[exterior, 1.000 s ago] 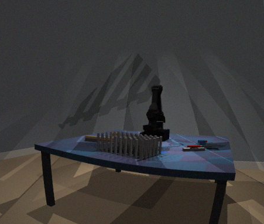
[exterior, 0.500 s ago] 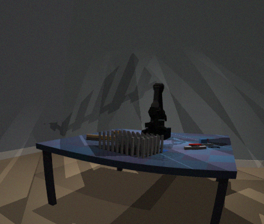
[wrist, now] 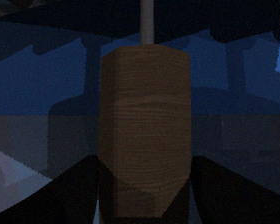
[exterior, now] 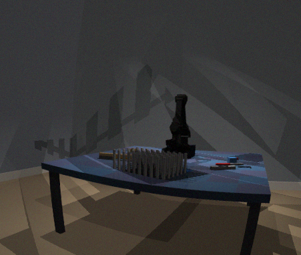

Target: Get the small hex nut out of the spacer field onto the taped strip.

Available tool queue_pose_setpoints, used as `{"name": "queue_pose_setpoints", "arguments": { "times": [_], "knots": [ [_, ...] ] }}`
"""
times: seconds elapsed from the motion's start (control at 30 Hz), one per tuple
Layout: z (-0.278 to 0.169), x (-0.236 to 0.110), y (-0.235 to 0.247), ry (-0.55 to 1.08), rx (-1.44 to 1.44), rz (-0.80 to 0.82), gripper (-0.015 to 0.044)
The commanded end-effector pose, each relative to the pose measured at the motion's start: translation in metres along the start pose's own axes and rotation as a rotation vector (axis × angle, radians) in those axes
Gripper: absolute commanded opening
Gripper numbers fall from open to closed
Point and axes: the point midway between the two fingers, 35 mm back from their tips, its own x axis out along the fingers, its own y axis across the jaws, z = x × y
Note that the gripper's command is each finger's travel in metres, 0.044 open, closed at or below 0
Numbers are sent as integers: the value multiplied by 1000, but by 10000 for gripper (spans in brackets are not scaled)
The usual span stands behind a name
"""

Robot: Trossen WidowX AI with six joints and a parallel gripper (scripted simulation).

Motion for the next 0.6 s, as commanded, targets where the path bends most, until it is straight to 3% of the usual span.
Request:
{"name": "queue_pose_setpoints", "arguments": {
  "times": [0.0, 0.57],
  "knots": [
    [-1, 3, -1, -4, 3, -2, 0],
    [-6, 10, -2, -4, 2, -2, 0]
  ]
}}
